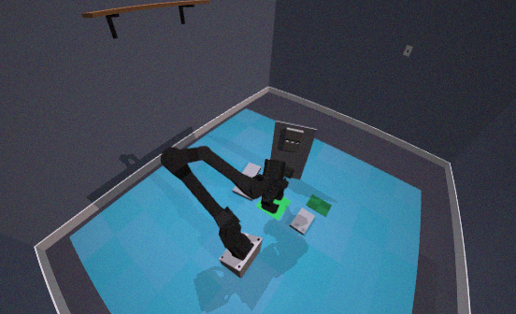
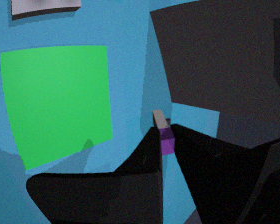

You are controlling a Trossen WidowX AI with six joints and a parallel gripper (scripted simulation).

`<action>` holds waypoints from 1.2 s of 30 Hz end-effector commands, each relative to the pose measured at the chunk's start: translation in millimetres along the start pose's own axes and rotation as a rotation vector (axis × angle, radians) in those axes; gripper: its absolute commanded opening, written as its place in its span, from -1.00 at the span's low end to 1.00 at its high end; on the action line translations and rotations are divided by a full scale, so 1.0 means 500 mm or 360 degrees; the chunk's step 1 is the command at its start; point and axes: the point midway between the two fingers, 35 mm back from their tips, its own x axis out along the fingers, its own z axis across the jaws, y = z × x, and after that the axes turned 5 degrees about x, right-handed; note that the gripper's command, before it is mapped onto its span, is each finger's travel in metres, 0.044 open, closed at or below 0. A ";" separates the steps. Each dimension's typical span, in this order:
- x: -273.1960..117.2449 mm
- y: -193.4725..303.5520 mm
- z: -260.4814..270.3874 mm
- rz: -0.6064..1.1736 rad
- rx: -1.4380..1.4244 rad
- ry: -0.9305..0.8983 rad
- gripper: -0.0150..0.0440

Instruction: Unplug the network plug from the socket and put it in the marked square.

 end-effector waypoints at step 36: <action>0.050 -0.009 0.093 -0.0051 -0.0024 -0.0242 -0.49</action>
